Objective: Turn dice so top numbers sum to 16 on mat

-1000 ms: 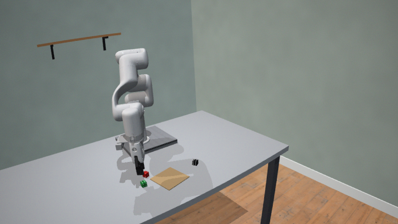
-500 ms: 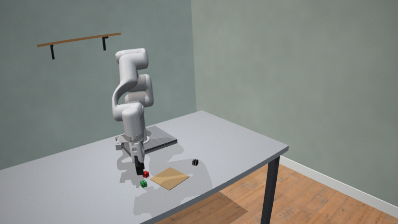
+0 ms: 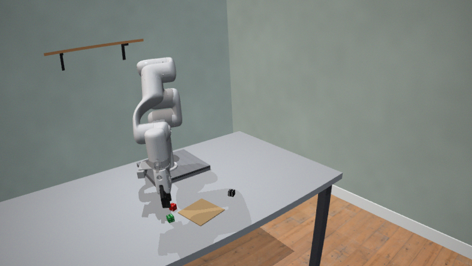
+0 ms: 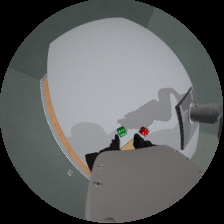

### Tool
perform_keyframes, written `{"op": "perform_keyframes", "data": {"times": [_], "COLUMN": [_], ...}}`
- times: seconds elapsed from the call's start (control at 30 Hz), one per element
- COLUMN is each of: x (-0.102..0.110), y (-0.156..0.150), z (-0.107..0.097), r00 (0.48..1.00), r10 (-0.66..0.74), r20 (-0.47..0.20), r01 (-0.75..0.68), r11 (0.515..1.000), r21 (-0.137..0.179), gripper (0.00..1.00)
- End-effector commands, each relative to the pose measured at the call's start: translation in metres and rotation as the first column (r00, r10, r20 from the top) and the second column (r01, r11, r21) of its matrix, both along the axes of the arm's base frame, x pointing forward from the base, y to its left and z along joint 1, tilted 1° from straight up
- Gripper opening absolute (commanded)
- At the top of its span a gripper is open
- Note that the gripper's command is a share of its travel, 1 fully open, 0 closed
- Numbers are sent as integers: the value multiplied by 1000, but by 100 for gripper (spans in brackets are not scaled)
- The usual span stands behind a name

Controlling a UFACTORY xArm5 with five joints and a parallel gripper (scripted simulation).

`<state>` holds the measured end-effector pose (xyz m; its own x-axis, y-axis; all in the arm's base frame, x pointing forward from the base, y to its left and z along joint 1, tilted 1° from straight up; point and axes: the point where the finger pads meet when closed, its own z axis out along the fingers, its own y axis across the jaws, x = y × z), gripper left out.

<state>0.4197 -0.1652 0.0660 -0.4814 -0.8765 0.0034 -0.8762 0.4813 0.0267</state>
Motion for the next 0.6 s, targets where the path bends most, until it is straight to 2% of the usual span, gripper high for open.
{"op": "perform_keyframes", "data": {"times": [0.0,0.57], "x": [1,1], "y": [0,-1], "z": [1,-12], "r00": [1000,1000], "r10": [0,0], "r20": [4,4], "r01": [0,0], "r11": [1000,1000], "r21": [-1,-1], "gripper": [42,42]}}
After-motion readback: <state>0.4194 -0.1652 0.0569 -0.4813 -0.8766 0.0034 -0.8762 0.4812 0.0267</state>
